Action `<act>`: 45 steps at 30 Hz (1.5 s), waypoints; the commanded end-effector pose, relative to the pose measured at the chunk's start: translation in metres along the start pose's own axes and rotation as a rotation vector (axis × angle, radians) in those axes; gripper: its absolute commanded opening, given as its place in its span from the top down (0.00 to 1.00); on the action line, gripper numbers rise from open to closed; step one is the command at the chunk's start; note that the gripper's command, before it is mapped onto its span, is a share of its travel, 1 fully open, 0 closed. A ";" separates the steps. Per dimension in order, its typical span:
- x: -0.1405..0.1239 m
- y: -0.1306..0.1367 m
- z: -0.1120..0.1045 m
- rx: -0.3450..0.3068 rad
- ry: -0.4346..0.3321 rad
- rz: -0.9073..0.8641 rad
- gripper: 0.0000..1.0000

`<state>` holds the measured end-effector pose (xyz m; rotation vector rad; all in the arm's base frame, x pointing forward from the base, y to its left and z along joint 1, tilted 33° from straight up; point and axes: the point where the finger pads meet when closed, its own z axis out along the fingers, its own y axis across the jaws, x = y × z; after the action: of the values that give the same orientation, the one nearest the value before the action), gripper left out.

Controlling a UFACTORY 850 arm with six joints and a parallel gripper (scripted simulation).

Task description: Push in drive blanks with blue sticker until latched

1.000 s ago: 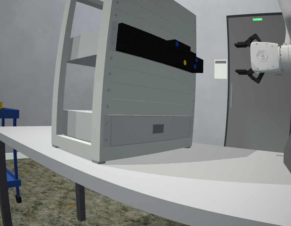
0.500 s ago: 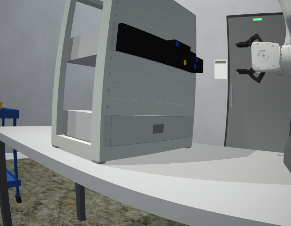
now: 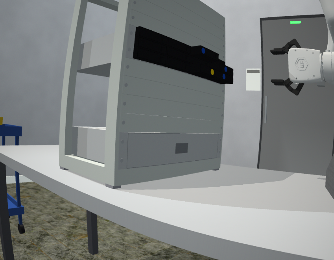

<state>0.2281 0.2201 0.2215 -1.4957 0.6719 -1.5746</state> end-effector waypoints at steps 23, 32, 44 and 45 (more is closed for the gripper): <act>-0.055 0.021 0.073 0.001 0.000 0.001 0.00; -0.077 0.030 0.103 0.001 0.000 0.001 0.00; -0.088 0.035 0.117 0.001 0.000 0.001 0.00; -0.088 0.035 0.117 0.001 0.000 0.001 0.00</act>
<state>0.3436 0.2957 0.1629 -1.4963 0.6720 -1.5746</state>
